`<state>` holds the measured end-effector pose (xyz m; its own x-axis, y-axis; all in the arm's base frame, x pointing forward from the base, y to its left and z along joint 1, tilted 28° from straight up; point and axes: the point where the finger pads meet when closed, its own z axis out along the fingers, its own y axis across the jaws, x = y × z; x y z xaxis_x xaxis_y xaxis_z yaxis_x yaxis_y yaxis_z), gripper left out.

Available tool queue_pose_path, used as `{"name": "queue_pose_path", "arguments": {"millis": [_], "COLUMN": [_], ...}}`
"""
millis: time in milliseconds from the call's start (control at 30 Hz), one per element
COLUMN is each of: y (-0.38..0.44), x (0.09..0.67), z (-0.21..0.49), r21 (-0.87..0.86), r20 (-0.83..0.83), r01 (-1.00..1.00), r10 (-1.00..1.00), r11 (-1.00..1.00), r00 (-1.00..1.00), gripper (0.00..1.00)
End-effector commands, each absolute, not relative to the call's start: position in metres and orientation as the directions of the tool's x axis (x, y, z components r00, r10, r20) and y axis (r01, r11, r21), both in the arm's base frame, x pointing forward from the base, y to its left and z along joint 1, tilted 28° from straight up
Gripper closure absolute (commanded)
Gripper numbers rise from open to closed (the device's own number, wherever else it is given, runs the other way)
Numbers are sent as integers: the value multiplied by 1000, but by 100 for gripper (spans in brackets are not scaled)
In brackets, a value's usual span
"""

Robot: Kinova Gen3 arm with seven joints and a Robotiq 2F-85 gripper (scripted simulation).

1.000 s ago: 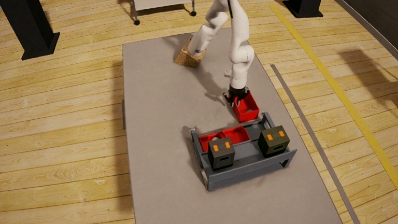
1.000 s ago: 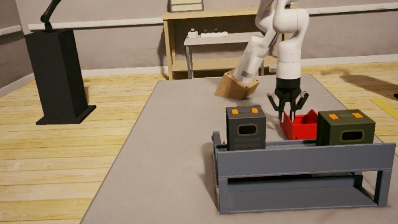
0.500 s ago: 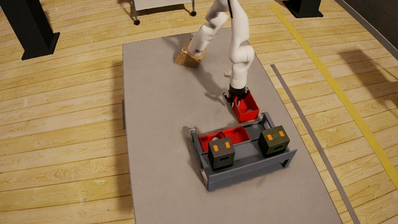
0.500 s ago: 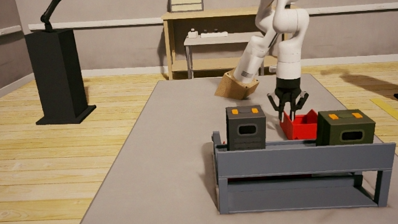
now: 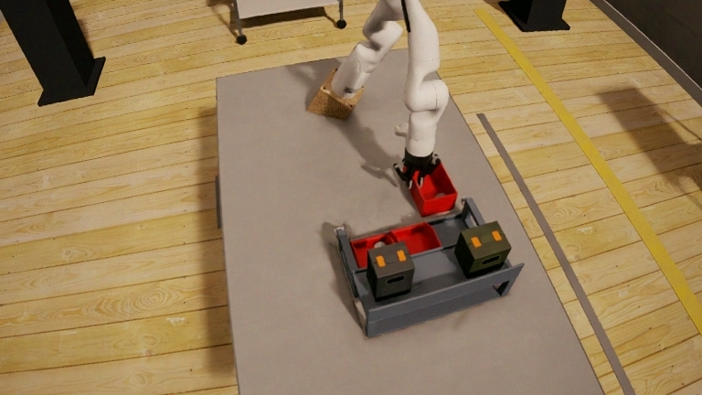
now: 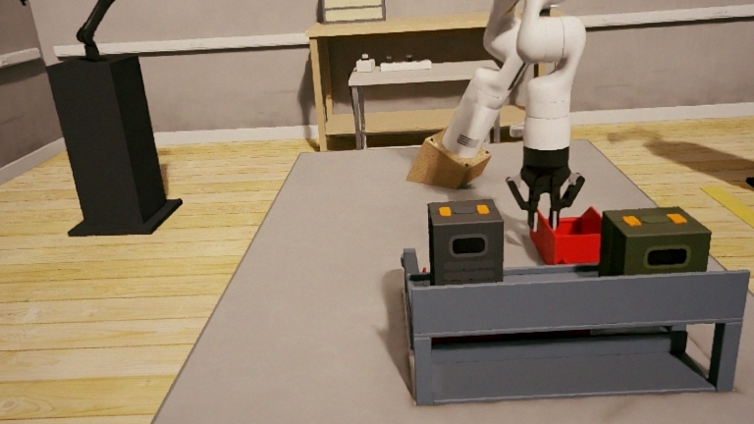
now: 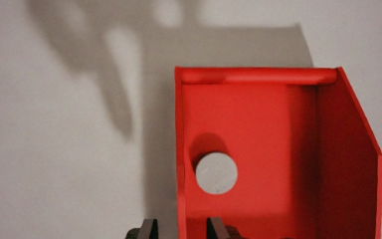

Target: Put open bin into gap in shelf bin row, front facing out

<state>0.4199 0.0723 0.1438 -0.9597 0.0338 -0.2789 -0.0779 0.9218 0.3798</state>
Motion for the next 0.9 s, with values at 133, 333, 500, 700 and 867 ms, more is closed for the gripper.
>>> {"name": "queue_pose_path", "arguments": {"millis": [133, 333, 500, 700, 867], "y": [60, 57, 57, 40, 36], "x": [412, 409, 409, 398, 395], "z": [172, 179, 179, 218, 227], "r21": [379, 379, 379, 379, 379], "r20": [-280, -280, -280, -280, -280], "r01": [-78, -78, -78, -78, -78], "r10": [34, 34, 34, 34, 34], "r11": [922, 922, 922, 922, 922], "r00": [-959, -959, -959, -959, -959], "gripper": [65, 65, 65, 65, 65]}}
